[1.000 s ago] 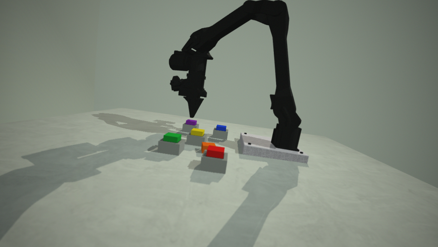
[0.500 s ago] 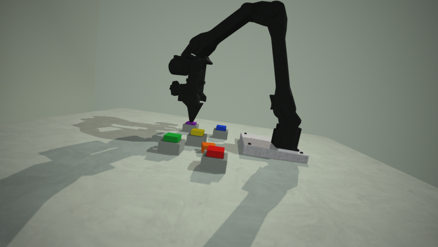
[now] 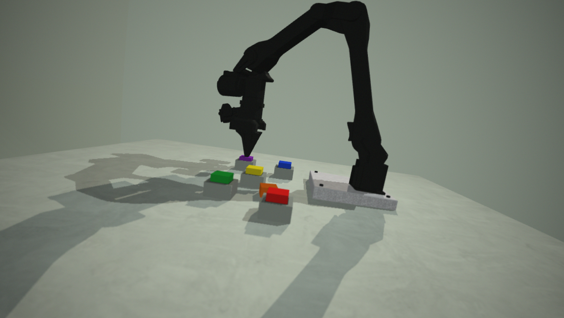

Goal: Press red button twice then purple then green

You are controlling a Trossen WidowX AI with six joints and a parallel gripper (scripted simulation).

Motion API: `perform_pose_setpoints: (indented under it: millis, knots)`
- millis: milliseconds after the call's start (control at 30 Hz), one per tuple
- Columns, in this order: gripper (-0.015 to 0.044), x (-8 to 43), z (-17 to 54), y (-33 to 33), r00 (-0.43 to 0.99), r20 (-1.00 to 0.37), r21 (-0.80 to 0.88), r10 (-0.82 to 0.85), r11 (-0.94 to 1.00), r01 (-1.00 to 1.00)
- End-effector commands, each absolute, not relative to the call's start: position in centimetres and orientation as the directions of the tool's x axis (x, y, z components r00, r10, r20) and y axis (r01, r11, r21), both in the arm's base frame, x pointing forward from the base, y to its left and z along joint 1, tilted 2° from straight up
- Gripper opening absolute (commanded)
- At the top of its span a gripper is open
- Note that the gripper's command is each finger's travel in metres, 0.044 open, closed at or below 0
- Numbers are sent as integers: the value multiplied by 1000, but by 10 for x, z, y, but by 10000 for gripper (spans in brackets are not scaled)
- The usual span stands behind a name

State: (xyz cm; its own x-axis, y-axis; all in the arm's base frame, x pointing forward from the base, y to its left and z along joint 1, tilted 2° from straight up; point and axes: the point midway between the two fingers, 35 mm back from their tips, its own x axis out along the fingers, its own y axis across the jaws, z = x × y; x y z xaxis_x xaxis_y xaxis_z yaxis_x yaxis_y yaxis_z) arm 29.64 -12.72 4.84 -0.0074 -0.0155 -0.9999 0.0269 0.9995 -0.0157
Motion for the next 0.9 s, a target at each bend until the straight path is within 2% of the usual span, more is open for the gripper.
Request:
perform_pose_setpoints:
  millis: [0, 167, 367, 533, 867]
  knots:
    - [20, 297, 75, -127, -3, -1000, -18, -18, 1000, 23]
    - [20, 297, 79, -127, -3, -1000, -18, -18, 1000, 22]
    - [20, 297, 137, -126, -3, -1000, -18, -18, 1000, 22]
    - [20, 298, 139, -123, -3, -1000, -18, -18, 1000, 22]
    - [20, 317, 137, 25, -1, -1000, -4, -4, 1000, 16]
